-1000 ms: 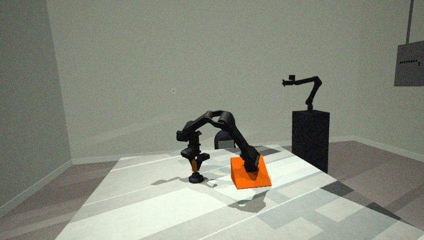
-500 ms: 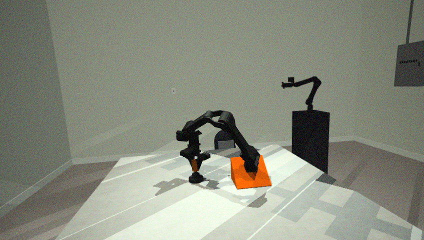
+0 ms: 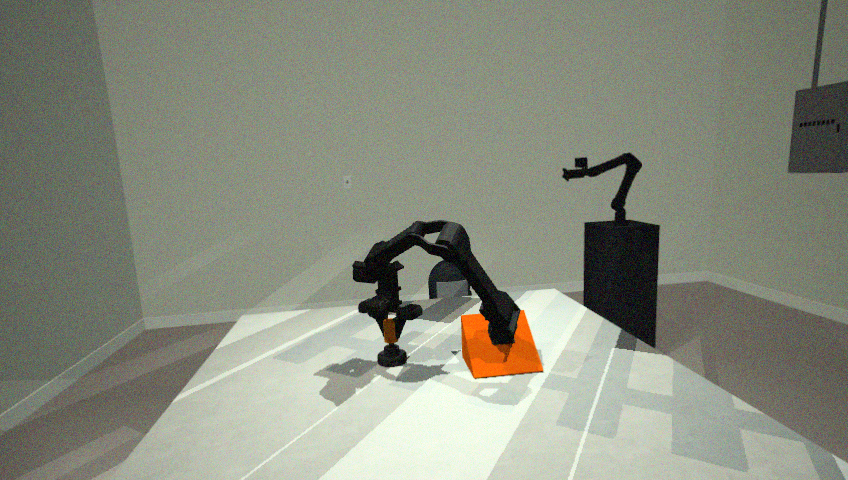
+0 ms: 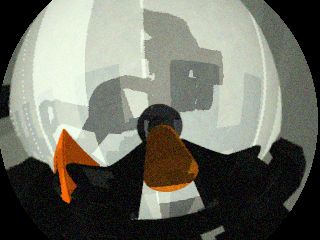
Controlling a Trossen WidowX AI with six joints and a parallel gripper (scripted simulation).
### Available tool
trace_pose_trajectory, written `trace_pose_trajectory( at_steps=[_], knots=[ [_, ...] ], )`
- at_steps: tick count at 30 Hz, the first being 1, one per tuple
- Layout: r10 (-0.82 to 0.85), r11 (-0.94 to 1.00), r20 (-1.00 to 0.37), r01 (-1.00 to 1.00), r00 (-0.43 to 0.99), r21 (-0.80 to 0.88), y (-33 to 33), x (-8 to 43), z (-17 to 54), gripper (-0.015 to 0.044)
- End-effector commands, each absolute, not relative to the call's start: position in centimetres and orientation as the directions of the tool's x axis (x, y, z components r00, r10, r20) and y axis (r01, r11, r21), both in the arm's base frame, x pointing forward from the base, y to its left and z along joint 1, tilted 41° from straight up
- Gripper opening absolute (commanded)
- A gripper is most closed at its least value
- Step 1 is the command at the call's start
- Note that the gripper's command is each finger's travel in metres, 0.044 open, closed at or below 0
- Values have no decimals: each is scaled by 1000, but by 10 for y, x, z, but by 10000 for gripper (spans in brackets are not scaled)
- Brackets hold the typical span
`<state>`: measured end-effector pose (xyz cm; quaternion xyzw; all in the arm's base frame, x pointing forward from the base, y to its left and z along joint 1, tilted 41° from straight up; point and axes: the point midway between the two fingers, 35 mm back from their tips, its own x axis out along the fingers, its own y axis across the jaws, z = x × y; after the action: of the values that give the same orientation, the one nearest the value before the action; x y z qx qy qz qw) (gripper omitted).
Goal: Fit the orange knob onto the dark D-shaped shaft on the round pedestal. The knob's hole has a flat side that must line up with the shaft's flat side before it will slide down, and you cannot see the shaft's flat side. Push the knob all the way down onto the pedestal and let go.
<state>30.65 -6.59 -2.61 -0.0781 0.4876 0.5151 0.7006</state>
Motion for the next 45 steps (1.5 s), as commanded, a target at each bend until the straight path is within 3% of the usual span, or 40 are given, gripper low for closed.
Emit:
trace_pose_trajectory(
  at_steps=[1,18,25,45],
  knots=[
    [645,460,-764,-799,0,387,-66,307,-28,0],
    [645,454,-764,-805,0,383,-67,309,-22,0],
    [645,323,-764,-907,0,272,-69,310,-23,0],
    [645,323,-764,-907,0,272,-65,308,-27,0]
  ],
)
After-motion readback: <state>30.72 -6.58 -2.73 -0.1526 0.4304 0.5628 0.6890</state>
